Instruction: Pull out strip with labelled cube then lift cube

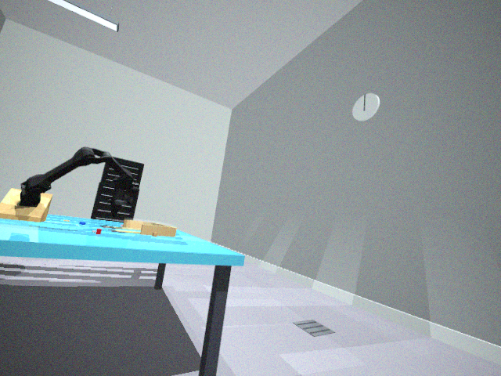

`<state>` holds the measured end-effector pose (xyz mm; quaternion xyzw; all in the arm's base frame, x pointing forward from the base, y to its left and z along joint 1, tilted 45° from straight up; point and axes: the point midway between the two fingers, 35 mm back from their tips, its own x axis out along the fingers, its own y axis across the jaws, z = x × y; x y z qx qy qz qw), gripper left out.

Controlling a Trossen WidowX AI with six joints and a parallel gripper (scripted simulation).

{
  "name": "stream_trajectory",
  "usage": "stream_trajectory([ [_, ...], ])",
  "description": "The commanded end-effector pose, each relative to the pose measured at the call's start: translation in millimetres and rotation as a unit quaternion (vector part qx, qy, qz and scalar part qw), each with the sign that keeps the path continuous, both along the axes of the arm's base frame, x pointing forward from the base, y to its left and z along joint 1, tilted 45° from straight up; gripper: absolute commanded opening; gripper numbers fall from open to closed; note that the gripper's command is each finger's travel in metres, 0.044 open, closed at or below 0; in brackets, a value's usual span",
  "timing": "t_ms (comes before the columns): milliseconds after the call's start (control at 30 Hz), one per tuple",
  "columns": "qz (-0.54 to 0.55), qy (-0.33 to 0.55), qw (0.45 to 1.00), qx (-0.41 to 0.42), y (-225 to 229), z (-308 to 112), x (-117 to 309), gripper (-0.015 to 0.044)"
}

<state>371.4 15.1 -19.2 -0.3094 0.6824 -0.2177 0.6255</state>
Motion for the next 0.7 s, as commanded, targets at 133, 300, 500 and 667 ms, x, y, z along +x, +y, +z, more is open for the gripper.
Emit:
stream_trajectory([
  [133,0.001,0.005,1.0,-0.003,-10,-10,-2,0.0],
  [300,0.001,0.005,1.0,-0.003,-17,-15,-3,0.0],
  [500,0.001,0.005,1.0,-0.004,-24,-21,-4,0.0],
  [667,0.001,0.005,1.0,-0.004,-30,-26,-4,0.0],
])
